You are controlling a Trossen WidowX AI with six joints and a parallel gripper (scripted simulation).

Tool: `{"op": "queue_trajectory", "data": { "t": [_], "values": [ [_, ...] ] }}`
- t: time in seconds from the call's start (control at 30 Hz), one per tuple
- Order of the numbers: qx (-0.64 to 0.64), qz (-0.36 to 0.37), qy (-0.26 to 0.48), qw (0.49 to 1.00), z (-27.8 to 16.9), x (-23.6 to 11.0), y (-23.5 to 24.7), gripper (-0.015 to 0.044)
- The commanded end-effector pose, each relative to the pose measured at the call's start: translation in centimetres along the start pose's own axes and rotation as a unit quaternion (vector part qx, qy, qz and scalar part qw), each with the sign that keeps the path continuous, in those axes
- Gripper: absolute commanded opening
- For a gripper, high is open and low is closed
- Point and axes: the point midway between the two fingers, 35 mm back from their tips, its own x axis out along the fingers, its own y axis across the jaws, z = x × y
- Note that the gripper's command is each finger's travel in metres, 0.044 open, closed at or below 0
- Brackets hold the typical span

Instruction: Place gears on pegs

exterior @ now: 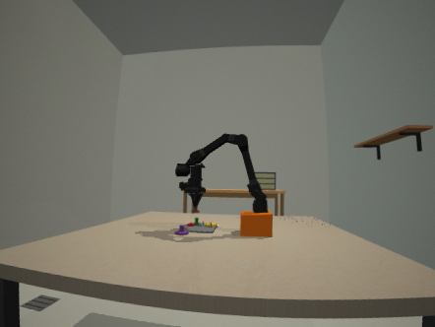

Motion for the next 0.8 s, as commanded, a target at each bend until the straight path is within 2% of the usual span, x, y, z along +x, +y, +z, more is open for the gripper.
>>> {"op": "queue_trajectory", "data": {
  "t": [0.0, 0.77],
  "values": [
    [-0.002, 0.002, 0.002, 1.000, -0.1, 0.4, -0.8, 0.0000],
    [-0.002, -0.001, -0.002, 1.000, -0.2, 1.9, -6.3, 0.0000]
  ]
}}
